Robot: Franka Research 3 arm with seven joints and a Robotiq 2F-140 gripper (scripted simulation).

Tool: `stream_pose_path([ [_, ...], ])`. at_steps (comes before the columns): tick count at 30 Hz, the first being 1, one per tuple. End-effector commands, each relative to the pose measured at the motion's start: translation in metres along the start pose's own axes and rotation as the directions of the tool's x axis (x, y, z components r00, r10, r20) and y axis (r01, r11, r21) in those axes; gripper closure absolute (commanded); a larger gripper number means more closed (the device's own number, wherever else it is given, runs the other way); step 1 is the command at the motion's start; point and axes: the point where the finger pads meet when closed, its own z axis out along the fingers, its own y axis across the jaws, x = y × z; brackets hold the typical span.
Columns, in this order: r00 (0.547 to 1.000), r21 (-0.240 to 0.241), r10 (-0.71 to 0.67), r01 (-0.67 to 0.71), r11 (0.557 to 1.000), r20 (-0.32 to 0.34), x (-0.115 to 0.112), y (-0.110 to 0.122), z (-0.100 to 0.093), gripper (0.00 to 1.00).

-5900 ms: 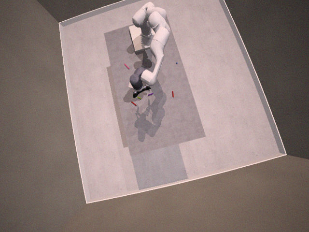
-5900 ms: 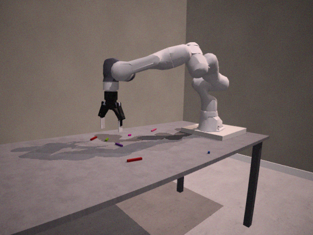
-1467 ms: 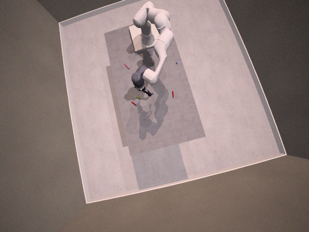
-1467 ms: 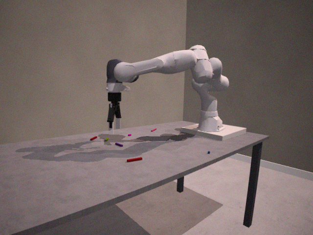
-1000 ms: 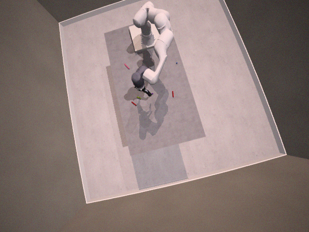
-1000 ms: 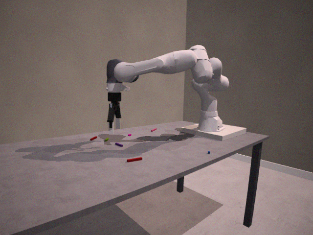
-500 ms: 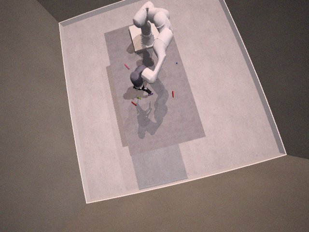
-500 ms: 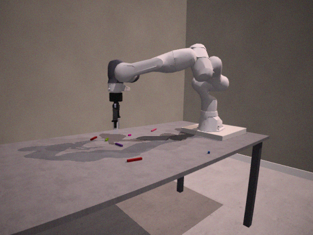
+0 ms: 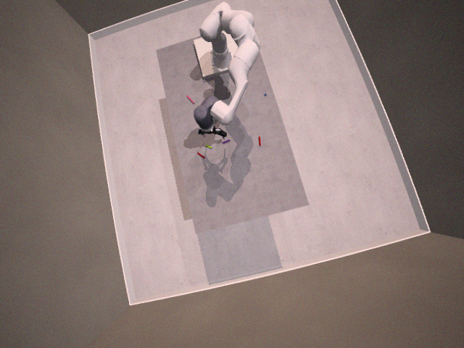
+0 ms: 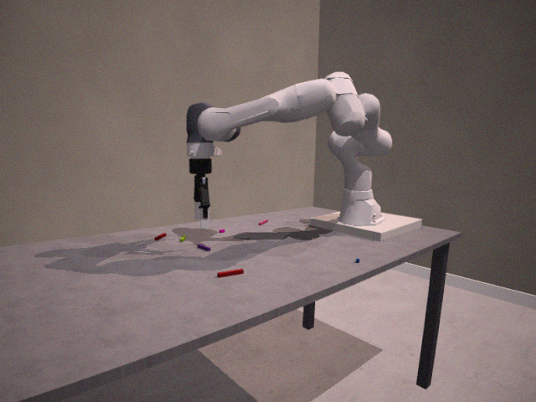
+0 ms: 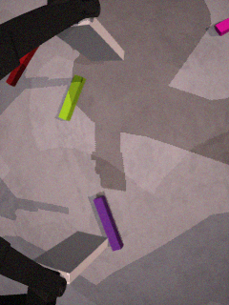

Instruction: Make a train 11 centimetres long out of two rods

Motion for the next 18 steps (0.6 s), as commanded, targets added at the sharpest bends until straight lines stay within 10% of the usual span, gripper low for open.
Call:
stream_pose_path([
  [1,0.986,0.000,-0.166,0.166,0.986,0.011,0.0012,-0.0037,-0.0002,0.00],
  [18,0.914,0.000,-0.406,0.406,0.914,0.010,0.0111,-0.0131,0.0002,0.00],
])
